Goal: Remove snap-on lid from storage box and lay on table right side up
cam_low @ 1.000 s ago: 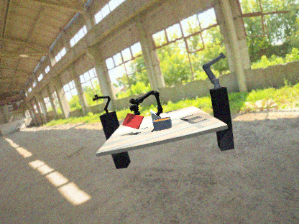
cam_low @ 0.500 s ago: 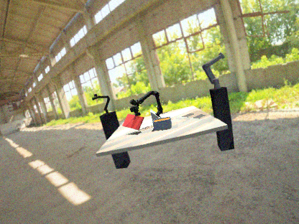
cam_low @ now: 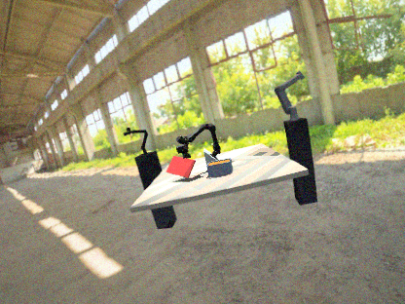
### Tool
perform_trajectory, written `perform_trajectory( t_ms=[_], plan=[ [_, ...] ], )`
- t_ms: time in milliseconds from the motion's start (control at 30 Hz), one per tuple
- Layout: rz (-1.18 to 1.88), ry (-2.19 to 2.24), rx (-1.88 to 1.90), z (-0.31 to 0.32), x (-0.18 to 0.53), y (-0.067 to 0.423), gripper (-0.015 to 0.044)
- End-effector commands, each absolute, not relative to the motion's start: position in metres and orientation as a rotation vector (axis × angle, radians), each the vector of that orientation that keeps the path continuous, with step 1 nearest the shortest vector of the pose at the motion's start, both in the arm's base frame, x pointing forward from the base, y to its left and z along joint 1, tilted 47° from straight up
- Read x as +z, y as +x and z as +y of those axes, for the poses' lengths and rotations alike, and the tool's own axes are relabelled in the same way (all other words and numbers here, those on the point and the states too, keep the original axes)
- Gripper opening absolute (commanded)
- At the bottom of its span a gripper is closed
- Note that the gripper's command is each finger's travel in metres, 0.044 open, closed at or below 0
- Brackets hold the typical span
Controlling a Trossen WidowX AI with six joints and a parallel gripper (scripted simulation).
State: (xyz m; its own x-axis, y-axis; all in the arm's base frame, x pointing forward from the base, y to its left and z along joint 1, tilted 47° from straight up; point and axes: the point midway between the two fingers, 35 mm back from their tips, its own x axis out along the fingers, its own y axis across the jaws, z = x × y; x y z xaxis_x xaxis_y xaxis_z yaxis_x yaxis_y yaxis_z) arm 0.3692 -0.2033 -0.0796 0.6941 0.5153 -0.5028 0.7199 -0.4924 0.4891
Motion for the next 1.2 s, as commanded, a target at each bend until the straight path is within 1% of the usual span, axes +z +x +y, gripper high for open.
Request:
perform_trajectory(
  t_ms=[0, 1167],
  plan=[
    [0.938, 2.21, -0.383, -0.201, -0.082, 0.368, 0.0],
    [0.938, 2.211, -0.382, -0.181, -0.102, 0.366, 0.0]
  ],
)
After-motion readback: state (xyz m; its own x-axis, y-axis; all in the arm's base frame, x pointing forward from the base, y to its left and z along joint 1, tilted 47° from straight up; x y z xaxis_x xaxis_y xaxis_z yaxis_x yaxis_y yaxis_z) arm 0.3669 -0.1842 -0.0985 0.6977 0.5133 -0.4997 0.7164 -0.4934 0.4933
